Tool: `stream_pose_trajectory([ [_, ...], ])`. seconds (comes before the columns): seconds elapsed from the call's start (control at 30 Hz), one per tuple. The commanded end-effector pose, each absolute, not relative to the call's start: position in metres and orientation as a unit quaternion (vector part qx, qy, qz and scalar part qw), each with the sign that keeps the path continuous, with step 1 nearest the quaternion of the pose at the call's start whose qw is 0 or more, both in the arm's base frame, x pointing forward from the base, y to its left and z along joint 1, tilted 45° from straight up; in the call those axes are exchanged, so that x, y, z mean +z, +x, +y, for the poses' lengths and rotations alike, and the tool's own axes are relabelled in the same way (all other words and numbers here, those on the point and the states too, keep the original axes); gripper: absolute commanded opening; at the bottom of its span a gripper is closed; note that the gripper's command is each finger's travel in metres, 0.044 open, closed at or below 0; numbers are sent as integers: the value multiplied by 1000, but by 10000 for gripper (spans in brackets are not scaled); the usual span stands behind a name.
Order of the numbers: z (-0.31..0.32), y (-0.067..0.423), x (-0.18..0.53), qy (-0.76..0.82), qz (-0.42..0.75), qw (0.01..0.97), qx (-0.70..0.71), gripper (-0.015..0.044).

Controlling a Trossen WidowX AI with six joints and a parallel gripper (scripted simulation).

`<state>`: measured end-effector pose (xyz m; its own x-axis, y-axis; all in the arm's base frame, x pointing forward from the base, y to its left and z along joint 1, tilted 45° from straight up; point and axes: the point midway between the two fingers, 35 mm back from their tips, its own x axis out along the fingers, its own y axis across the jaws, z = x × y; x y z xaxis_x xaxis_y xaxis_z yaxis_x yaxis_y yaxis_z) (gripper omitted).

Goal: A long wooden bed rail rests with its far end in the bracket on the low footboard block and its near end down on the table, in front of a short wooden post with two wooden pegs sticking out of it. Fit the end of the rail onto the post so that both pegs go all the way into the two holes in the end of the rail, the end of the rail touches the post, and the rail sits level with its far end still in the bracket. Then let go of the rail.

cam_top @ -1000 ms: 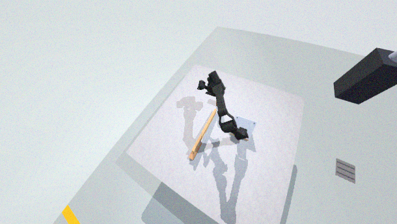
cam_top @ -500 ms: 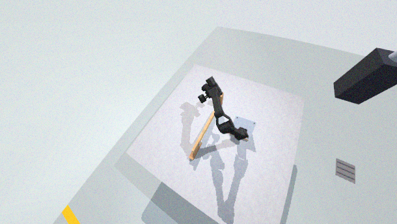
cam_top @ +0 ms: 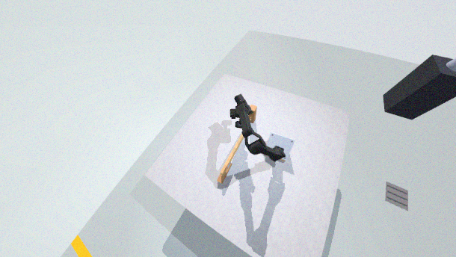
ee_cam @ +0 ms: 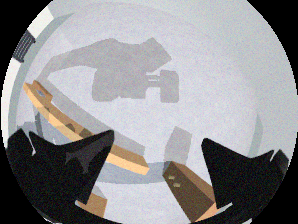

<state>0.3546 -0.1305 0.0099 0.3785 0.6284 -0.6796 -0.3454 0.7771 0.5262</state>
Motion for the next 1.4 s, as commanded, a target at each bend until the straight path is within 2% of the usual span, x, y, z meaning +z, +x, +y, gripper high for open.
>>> stream_pose_trajectory([
  [0.0, -87, 315, -8, -134, 395, 733, 538, 440],
  [0.3, -68, 292, -7, -272, 282, 646, 655, 440],
  [1.37, -52, 294, -27, -272, 282, 646, 655, 440],
])
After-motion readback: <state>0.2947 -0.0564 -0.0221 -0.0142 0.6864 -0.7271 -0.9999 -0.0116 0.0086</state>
